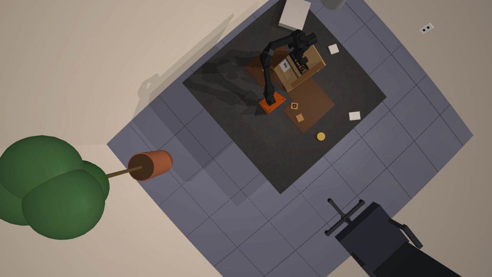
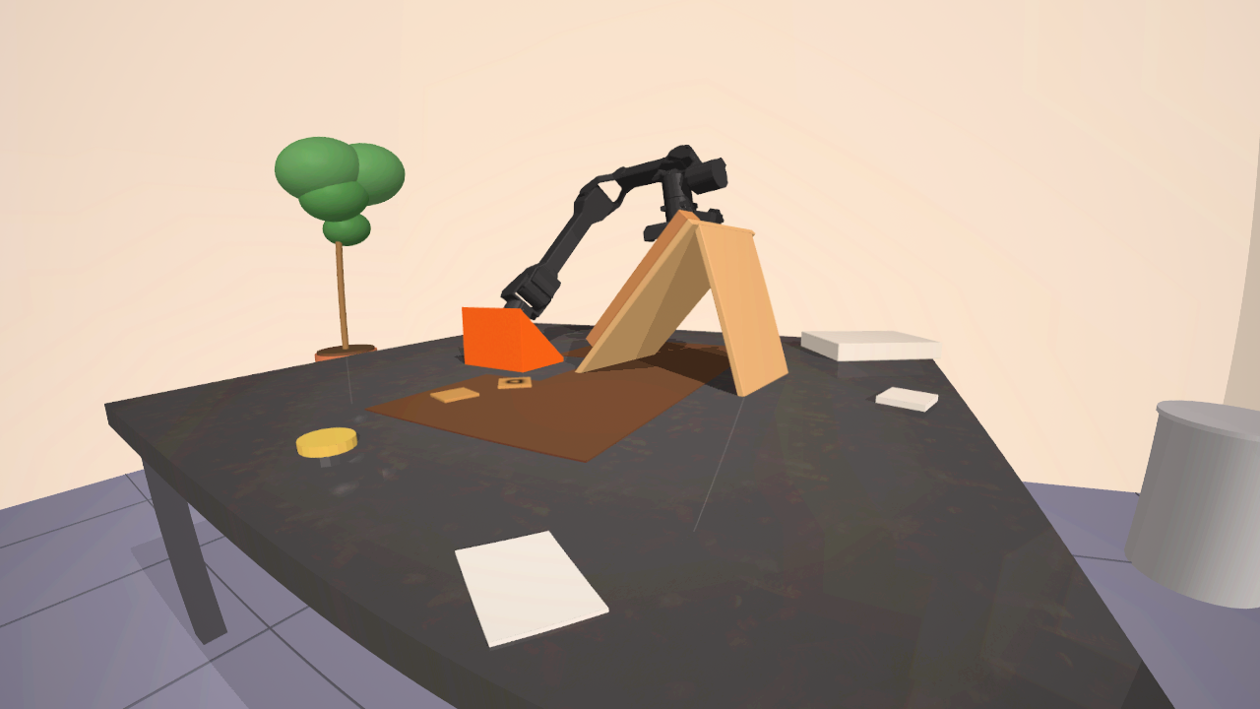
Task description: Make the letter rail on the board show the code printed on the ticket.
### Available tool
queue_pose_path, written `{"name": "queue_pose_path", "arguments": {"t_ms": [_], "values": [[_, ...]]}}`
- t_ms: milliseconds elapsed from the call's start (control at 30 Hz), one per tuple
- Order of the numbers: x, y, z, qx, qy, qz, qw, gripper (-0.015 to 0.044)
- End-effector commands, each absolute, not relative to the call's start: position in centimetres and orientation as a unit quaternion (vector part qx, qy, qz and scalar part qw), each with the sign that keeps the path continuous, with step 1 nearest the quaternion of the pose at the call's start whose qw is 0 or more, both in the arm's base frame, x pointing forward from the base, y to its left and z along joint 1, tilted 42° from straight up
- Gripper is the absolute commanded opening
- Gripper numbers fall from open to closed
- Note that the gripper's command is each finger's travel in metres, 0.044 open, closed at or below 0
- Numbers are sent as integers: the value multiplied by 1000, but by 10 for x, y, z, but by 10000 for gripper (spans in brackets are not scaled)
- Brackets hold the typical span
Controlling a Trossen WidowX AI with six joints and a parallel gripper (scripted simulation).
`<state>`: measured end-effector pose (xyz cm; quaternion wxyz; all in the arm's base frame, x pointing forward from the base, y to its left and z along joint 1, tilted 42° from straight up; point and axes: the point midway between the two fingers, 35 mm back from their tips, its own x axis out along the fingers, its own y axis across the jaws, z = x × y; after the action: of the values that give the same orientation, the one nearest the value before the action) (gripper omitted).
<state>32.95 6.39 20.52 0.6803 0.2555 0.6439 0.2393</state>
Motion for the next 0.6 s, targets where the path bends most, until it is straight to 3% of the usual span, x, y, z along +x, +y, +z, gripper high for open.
{"name": "queue_pose_path", "arguments": {"t_ms": [0, 567], "values": [[331, 65, 205, 258, 643, 239, 680, 0], [335, 68, 202, 258, 643, 240, 680, 0]]}}
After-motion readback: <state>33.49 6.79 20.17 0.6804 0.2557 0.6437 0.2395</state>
